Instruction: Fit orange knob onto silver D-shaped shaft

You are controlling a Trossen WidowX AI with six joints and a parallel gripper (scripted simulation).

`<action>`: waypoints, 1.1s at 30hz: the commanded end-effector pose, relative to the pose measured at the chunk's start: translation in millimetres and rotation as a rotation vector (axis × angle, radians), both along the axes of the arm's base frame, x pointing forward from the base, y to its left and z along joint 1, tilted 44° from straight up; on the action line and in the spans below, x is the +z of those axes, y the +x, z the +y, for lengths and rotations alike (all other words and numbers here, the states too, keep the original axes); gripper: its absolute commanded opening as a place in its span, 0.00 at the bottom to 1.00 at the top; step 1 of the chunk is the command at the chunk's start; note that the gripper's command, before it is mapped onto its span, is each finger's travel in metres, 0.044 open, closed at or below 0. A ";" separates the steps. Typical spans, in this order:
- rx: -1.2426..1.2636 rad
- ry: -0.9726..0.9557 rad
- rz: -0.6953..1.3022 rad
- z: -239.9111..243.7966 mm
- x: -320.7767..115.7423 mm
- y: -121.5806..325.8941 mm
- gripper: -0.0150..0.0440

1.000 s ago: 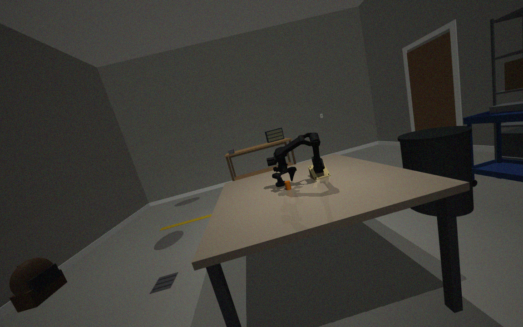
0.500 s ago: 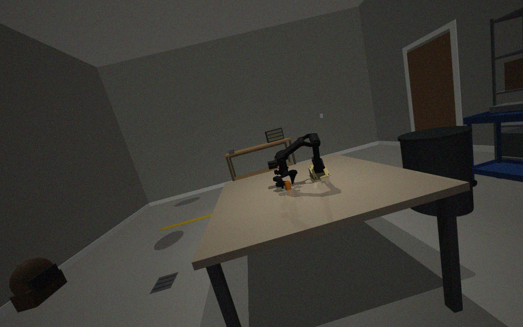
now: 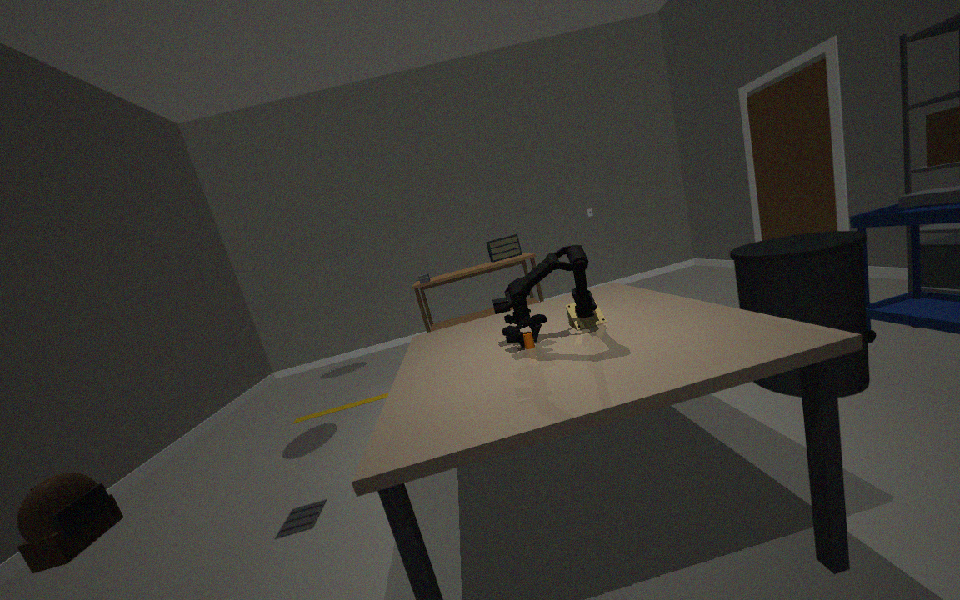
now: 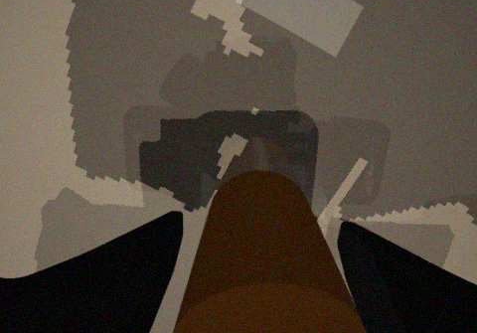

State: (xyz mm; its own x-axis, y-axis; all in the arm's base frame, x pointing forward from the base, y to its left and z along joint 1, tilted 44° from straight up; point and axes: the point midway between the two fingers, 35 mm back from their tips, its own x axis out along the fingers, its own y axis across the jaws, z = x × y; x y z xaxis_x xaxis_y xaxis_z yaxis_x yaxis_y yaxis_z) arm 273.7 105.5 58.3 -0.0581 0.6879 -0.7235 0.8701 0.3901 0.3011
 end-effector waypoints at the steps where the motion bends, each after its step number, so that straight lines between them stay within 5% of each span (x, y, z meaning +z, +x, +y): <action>1: -0.003 0.004 0.002 0.8 -0.1 0.1 0.56; 8: -0.003 0.004 0.002 0.8 -0.1 0.1 0.44; 13: -0.009 -0.002 -0.033 -3.6 2.1 5.8 0.25; 33: -0.026 -0.028 -0.070 -45.8 35.7 26.7 0.25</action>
State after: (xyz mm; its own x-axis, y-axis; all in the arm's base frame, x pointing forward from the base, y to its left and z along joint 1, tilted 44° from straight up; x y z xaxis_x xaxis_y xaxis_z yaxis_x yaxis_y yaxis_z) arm 296.8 70.0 85.6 0.0110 0.6723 -0.7402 0.8549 0.3776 0.3557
